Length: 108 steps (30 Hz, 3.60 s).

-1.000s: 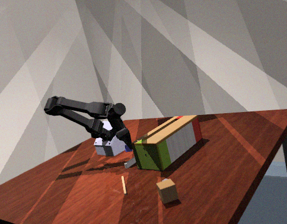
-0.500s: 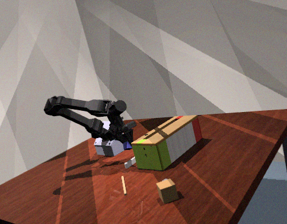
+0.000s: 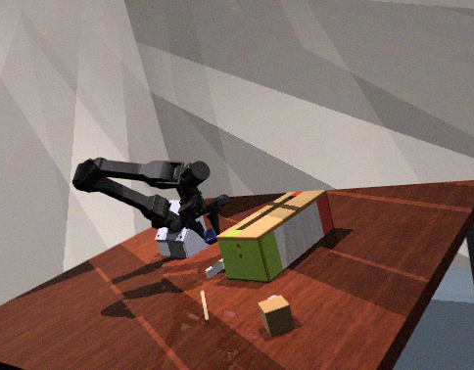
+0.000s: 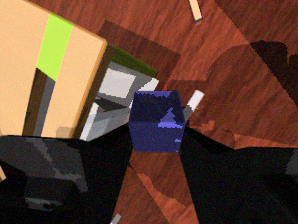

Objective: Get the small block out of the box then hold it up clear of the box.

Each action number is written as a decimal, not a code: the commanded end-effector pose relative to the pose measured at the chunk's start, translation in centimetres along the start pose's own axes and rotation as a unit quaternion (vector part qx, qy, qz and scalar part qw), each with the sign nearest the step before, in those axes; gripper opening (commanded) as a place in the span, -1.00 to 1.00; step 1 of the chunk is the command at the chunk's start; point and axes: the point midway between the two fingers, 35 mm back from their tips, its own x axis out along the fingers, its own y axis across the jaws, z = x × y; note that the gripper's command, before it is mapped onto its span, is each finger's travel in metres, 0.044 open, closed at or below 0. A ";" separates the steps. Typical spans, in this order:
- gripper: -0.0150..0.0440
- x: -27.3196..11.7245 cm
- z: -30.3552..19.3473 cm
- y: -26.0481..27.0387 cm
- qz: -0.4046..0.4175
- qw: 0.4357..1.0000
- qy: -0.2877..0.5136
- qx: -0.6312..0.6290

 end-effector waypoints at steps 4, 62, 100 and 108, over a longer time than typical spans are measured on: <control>-0.49 -0.6 0.1 0.0 -0.004 0.991 -0.006 -0.132; -0.49 -5.2 0.1 -0.7 -0.062 0.274 -0.002 -0.960; -0.49 -7.7 0.6 -1.2 -0.093 -0.324 0.039 -0.941; -0.49 -7.7 0.6 -1.2 -0.093 -0.324 0.039 -0.941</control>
